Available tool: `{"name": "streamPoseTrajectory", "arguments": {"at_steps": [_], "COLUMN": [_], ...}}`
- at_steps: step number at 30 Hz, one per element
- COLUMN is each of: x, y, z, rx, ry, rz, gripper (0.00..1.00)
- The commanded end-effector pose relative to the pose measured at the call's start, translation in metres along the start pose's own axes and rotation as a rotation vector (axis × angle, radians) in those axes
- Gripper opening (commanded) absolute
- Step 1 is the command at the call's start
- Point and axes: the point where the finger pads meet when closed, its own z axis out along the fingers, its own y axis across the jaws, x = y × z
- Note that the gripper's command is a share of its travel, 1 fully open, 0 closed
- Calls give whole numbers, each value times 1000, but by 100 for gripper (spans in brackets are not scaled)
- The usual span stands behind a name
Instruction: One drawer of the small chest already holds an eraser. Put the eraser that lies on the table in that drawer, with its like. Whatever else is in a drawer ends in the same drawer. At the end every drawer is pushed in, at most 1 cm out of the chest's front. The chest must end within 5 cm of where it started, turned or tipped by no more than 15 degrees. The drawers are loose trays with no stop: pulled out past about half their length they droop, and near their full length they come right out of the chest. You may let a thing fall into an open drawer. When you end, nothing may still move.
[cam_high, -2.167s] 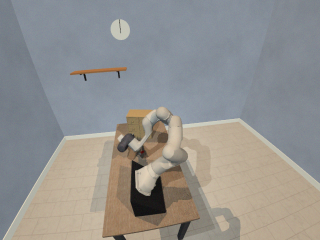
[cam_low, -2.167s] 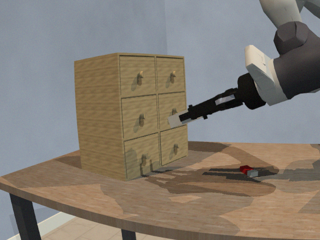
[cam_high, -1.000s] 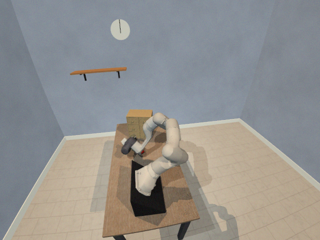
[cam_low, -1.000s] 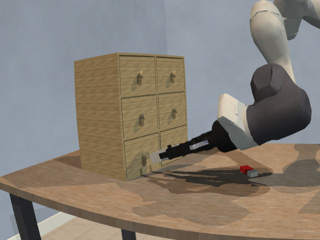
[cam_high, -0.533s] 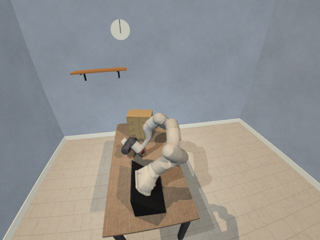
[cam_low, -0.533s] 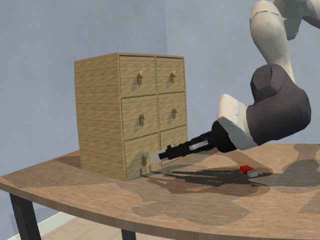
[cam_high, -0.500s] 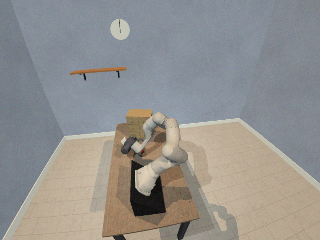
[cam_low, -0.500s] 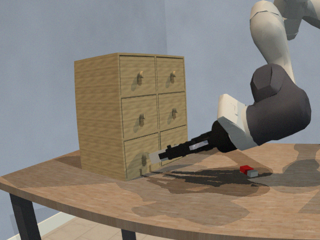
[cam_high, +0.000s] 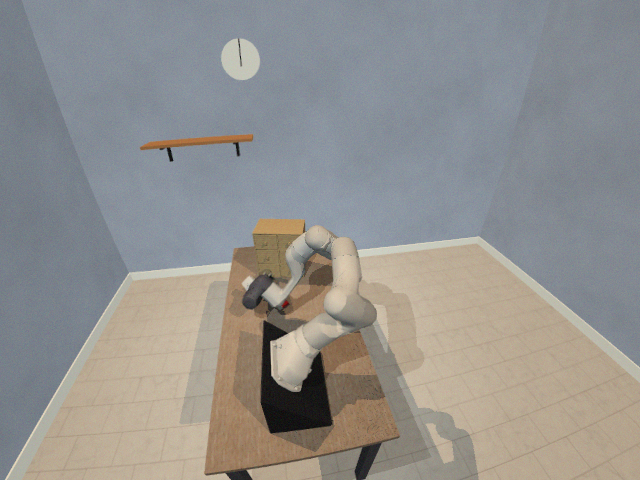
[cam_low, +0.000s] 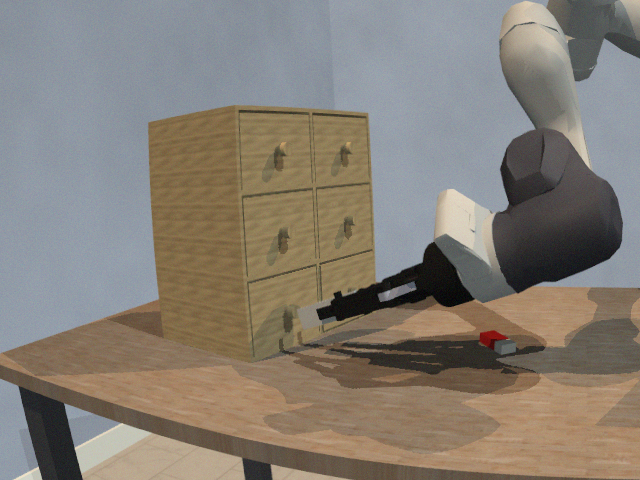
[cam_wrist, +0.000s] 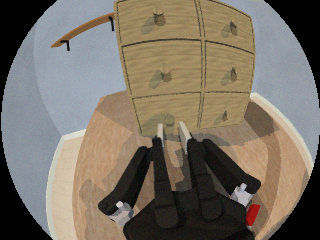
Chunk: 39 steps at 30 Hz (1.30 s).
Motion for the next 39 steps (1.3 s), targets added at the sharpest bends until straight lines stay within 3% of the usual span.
{"name": "streamPoseTrajectory", "arguments": {"at_steps": [1, 28, 39], "x": [-2, -2, 2], "y": [-2, -2, -2], "z": [0, 0, 12], "rx": [5, 5, 5], "ry": [-1, -1, -1], "rz": [8, 8, 8], "gripper": [20, 20, 20]}}
